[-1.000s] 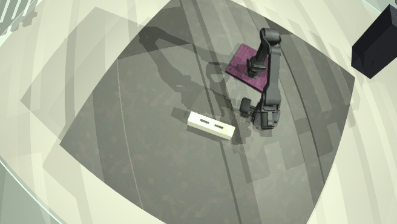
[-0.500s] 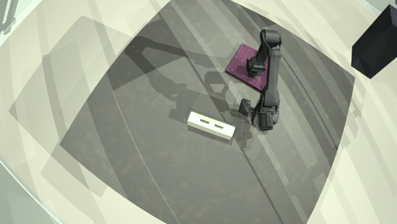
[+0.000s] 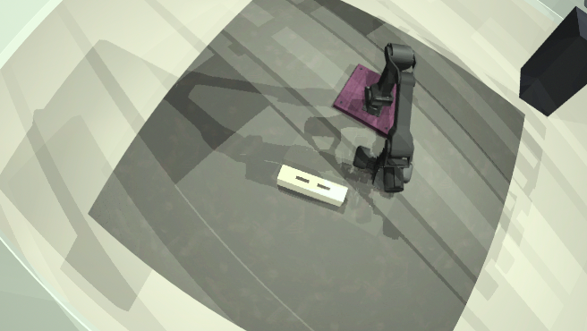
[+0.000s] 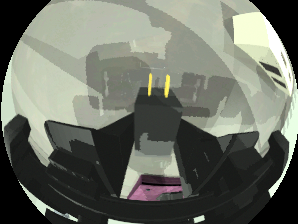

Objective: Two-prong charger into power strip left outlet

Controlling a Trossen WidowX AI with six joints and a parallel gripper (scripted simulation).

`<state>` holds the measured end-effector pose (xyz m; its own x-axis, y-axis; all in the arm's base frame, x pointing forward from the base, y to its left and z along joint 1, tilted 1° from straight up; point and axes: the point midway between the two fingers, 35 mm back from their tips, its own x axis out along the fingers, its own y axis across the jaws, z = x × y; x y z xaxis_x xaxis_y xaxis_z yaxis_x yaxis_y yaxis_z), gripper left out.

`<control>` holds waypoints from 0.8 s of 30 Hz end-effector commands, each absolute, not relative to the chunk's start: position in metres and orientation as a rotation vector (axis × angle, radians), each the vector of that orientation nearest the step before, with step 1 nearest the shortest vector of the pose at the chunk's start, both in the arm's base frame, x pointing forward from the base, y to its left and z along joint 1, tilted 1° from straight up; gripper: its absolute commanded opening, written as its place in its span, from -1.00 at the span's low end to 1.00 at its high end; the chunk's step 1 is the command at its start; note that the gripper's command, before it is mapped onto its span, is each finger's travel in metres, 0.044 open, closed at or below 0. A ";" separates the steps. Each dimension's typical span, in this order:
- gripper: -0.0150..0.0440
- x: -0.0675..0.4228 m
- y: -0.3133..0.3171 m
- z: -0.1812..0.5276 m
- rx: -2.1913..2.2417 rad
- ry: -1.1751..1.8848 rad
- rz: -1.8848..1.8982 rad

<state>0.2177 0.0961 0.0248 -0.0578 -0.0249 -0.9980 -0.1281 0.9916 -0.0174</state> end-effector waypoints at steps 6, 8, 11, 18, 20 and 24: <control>-0.49 0.218 0.097 0.053 -0.116 1.626 0.085; -0.49 0.217 0.096 0.062 -0.115 1.626 0.085; -0.49 0.215 0.096 0.076 -0.115 1.627 0.086; -0.49 0.216 0.091 0.078 -0.114 1.626 0.084; -0.49 0.218 0.088 0.077 -0.113 1.626 0.083; -0.49 0.220 0.081 0.075 -0.111 1.625 0.081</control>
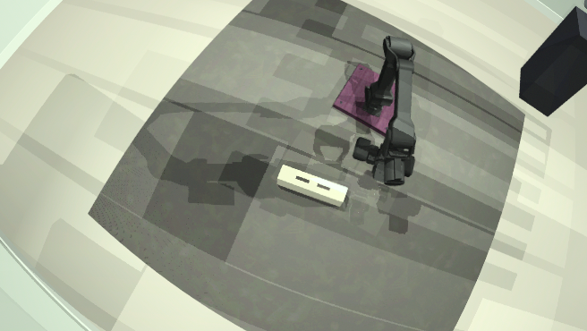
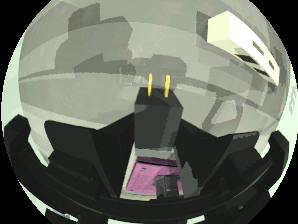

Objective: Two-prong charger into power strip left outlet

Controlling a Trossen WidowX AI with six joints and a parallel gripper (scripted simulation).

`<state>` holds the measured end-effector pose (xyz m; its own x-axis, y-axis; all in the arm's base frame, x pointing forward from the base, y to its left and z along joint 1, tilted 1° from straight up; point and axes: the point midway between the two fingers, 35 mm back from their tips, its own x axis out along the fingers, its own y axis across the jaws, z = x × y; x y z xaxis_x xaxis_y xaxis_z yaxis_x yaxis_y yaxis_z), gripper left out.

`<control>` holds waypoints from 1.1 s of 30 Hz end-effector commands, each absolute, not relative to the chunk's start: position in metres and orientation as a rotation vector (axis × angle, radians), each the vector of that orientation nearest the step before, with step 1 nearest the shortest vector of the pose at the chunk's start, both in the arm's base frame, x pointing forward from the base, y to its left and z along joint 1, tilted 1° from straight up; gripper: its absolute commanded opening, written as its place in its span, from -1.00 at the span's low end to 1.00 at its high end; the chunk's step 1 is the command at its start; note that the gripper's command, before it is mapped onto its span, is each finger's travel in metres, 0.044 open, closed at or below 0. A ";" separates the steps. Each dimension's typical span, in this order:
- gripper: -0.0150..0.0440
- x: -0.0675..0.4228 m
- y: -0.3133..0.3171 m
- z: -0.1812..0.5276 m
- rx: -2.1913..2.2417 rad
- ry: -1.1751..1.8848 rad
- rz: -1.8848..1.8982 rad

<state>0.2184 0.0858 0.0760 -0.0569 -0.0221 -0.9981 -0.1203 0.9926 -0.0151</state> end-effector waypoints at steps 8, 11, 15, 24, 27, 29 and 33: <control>-0.49 0.225 0.067 0.070 -0.109 1.624 0.077; -0.49 0.227 0.062 0.069 -0.108 1.623 0.075; -0.49 0.229 0.055 0.067 -0.107 1.623 0.073; -0.49 0.232 0.039 0.062 -0.104 1.622 0.068; -0.49 0.233 0.033 0.060 -0.103 1.622 0.066; -0.49 0.233 0.030 0.059 -0.103 1.622 0.065; -0.49 0.234 0.022 0.057 -0.102 1.621 0.063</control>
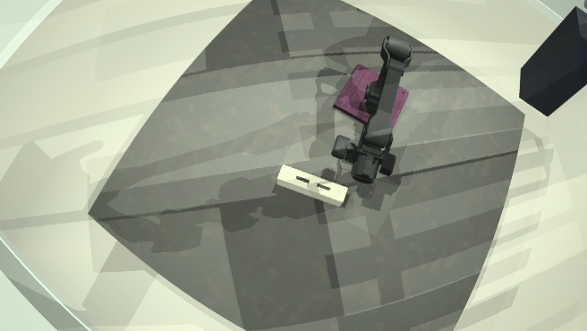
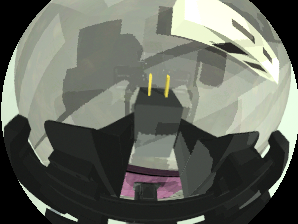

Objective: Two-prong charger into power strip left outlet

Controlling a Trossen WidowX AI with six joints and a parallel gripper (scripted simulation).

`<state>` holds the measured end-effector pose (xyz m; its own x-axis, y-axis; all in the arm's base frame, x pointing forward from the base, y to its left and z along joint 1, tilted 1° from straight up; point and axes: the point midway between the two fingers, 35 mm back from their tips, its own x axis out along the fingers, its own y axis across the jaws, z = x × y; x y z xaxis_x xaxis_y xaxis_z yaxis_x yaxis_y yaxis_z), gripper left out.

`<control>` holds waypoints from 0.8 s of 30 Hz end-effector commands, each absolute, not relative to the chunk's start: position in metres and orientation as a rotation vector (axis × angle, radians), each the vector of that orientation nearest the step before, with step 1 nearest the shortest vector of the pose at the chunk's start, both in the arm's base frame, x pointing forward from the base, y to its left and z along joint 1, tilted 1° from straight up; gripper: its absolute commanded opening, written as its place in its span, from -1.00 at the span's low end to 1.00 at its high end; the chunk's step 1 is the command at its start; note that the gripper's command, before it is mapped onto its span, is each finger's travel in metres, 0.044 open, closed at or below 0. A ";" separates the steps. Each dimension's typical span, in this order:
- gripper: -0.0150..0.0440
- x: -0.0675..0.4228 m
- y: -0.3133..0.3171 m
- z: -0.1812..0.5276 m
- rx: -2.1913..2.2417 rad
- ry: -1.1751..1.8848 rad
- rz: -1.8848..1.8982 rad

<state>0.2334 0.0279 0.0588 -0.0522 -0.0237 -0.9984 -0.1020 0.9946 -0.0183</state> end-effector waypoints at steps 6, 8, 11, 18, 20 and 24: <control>-0.49 0.235 0.011 0.054 -0.100 1.621 0.059; -0.49 0.235 0.008 0.053 -0.100 1.622 0.058; -0.49 0.235 0.002 0.051 -0.099 1.622 0.056; -0.49 0.235 -0.011 0.048 -0.097 1.622 0.052; -0.49 0.234 -0.014 0.047 -0.097 1.622 0.050; -0.49 0.234 -0.022 0.045 -0.096 1.623 0.048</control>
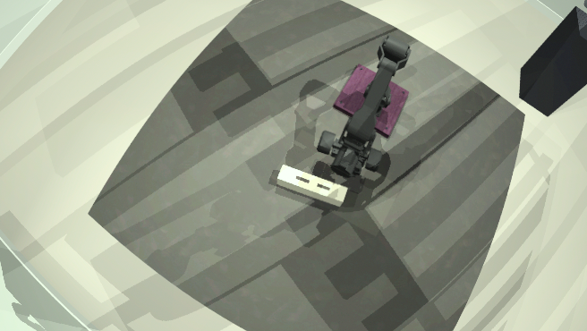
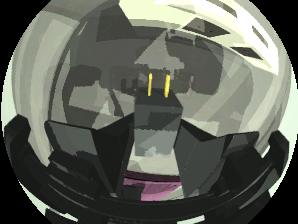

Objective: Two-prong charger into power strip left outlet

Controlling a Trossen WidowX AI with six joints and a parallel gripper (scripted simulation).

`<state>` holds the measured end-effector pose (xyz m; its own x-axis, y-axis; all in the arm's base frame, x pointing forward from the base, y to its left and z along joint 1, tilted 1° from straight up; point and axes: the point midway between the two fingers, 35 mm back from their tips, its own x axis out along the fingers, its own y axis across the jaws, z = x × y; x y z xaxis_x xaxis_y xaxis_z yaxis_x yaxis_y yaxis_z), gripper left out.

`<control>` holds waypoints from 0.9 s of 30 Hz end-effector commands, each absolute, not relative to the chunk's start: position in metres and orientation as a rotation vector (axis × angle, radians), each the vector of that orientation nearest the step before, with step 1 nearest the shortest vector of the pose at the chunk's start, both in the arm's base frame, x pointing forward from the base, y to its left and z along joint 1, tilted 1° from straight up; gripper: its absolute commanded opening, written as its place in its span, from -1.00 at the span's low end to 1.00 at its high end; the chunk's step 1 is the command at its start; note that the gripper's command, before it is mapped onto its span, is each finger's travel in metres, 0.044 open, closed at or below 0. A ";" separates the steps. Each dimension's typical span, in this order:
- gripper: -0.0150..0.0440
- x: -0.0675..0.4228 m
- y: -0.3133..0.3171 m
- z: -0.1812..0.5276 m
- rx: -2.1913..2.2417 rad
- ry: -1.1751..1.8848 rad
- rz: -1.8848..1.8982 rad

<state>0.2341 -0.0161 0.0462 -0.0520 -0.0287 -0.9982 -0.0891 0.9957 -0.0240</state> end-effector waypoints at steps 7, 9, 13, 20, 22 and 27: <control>-0.49 0.232 -0.034 0.041 -0.094 1.624 0.044; -0.49 0.231 -0.038 0.040 -0.094 1.624 0.042; -0.49 0.231 -0.042 0.039 -0.093 1.625 0.041; -0.49 0.238 -0.043 0.039 -0.093 1.624 0.040; -0.49 0.241 -0.044 0.039 -0.093 1.624 0.040; -0.49 0.247 -0.045 0.039 -0.092 1.624 0.040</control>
<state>0.2415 -0.0432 0.0380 -0.0597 -0.0312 -0.9977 -0.0797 0.9965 -0.0264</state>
